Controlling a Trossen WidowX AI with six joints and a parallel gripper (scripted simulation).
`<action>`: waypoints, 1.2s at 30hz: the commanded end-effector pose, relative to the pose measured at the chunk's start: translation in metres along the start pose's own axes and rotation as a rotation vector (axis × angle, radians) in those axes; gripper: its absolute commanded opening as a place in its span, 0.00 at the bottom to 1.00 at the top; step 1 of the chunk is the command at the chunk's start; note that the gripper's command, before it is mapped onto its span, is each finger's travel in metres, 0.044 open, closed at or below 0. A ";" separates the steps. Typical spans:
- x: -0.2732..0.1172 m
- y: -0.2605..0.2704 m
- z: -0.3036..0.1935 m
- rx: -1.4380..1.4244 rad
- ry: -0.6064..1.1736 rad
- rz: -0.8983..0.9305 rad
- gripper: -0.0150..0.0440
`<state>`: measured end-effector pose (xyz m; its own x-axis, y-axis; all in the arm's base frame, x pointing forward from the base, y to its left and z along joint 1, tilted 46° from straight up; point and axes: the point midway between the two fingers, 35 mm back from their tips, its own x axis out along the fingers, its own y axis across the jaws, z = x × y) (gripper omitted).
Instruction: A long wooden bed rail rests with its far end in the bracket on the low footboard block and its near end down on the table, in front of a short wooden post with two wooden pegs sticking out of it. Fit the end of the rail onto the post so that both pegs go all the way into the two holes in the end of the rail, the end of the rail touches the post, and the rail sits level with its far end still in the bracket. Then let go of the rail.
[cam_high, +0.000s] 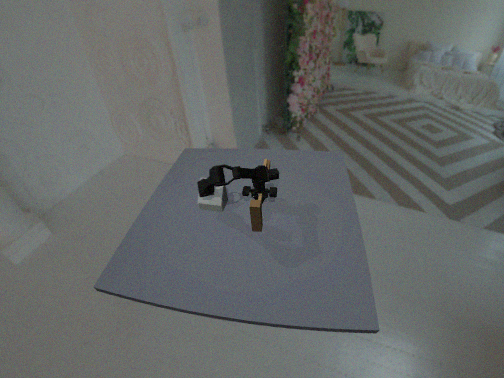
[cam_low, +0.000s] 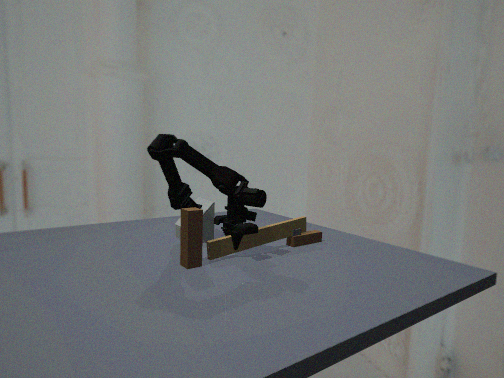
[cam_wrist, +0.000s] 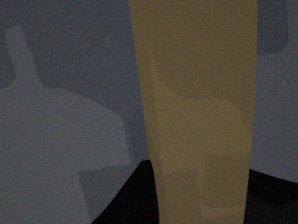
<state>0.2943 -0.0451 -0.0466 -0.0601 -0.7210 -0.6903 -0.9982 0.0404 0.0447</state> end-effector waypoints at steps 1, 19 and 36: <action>-0.005 -0.002 0.002 -0.002 -0.009 -0.006 0.25; -0.014 -0.003 0.002 -0.002 -0.009 -0.006 0.25; -0.023 -0.003 0.002 -0.002 -0.010 -0.006 0.25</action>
<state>0.2966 -0.0333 -0.0337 -0.0590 -0.7267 -0.6844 -0.9982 0.0373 0.0465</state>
